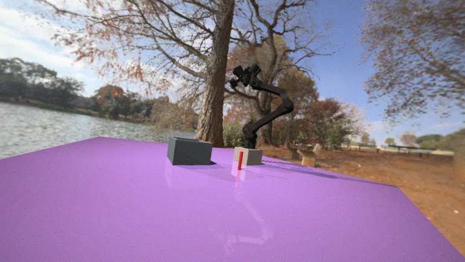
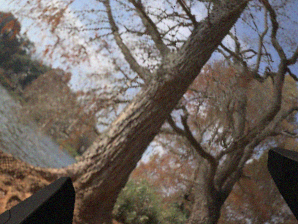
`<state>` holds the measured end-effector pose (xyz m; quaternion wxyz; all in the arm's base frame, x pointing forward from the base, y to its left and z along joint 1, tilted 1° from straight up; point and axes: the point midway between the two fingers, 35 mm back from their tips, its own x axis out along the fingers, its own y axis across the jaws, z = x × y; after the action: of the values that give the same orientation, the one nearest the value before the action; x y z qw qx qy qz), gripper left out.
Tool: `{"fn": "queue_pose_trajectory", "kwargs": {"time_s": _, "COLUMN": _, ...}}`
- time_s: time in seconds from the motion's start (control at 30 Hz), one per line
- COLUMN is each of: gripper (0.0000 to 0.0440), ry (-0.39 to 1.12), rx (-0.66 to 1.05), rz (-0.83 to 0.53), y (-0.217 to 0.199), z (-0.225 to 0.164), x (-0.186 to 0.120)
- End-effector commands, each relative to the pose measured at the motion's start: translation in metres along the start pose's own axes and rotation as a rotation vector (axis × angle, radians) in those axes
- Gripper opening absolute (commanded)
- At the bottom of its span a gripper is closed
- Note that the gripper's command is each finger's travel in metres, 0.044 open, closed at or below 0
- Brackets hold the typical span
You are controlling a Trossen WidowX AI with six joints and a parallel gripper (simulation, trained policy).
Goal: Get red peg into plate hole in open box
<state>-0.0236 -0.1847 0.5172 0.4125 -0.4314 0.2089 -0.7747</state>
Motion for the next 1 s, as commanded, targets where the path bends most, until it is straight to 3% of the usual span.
{"fn": "queue_pose_trajectory", "kwargs": {"time_s": 0.0, "gripper": 0.044, "ry": -0.003, "rx": 0.061, "rz": 0.126, "y": 0.033, "z": 0.006, "x": 0.002}}
{"fn": "queue_pose_trajectory", "kwargs": {"time_s": 0.47, "gripper": 0.044, "ry": -0.003, "rx": 0.239, "rz": 0.56, "y": 0.142, "z": 0.037, "x": -0.027}}
{"fn": "queue_pose_trajectory", "kwargs": {"time_s": 0.97, "gripper": 0.044, "ry": 0.063, "rx": 0.384, "rz": 1.028, "y": 0.23, "z": 0.077, "x": -0.116}}
